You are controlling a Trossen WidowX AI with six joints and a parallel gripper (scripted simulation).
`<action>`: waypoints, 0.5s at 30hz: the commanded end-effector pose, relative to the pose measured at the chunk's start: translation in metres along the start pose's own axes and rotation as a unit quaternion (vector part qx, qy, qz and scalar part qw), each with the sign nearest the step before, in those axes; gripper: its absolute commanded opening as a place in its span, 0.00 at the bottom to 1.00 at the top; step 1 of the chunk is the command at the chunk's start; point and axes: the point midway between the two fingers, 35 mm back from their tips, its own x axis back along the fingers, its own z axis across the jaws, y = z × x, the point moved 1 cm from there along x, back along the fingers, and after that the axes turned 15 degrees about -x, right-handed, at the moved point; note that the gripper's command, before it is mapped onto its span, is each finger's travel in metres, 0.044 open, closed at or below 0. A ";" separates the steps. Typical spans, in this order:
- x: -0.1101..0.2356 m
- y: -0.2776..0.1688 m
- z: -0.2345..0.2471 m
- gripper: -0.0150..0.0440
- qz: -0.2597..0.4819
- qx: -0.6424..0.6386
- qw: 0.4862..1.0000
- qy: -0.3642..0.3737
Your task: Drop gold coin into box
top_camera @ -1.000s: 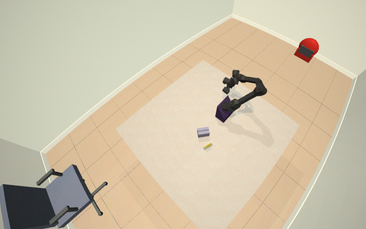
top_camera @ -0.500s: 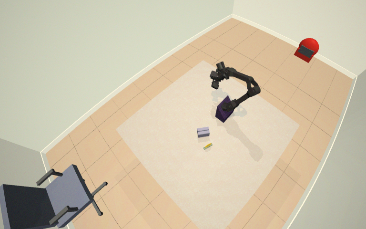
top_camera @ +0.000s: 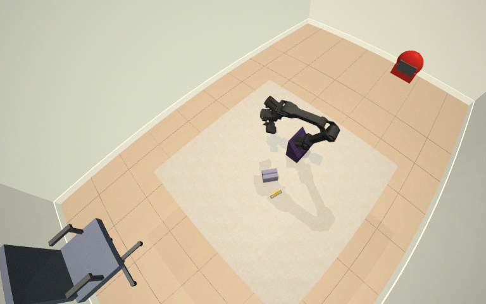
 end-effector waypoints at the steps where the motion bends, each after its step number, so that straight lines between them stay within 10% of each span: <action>1: -0.001 0.007 0.068 0.53 0.018 0.044 0.998 0.039; 15: -0.009 -0.070 0.267 0.53 0.148 0.163 0.969 0.115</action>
